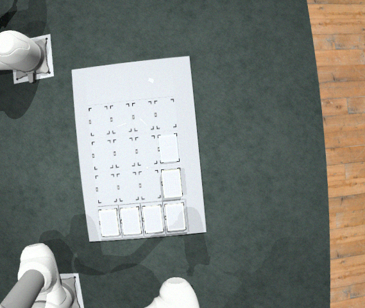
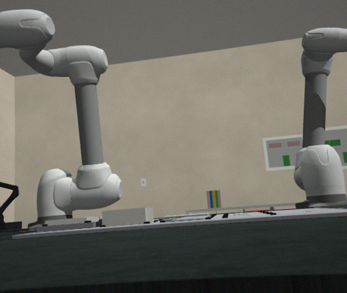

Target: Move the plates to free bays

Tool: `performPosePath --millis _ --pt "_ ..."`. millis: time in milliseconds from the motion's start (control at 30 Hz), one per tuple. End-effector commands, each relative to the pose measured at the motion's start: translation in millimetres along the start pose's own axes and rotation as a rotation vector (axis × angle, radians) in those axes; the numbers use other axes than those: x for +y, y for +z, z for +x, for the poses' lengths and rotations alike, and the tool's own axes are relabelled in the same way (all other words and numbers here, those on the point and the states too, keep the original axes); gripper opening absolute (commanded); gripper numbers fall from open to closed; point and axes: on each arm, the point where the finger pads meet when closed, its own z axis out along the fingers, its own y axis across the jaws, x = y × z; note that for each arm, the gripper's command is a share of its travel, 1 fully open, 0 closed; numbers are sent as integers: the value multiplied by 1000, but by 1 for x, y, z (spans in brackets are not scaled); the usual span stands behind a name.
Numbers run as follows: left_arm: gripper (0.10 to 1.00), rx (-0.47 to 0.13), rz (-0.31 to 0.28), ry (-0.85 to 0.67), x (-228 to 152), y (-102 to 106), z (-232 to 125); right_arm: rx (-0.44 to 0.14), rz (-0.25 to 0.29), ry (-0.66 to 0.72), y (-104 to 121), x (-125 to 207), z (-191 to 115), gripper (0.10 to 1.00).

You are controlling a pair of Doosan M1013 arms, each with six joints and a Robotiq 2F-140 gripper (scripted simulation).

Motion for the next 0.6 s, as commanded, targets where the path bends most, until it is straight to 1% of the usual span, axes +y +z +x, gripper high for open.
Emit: performPosePath --millis 0,33,100,200,267,367,433,533,567 --pt "1000 2 0 0 0 -1 0 1 0 29 3 -16 -2 698" --pt "1000 2 0 0 0 -1 0 1 0 62 4 -21 -3 698" --pt "1000 2 0 0 0 -1 0 1 0 62 4 -21 -3 698" --pt "1000 2 0 0 0 -1 0 1 0 83 8 -35 -5 698" --pt "1000 2 0 0 0 -1 0 1 0 137 10 -45 -8 698" --pt "1000 2 0 0 0 -1 0 1 0 137 13 -59 -11 698" --pt "1000 2 0 0 0 -1 0 1 0 190 16 -69 -13 698" --pt "1000 2 0 0 0 -1 0 1 0 190 19 -83 -17 698" --pt "1000 2 0 0 0 -1 0 1 0 224 21 -87 -18 698"
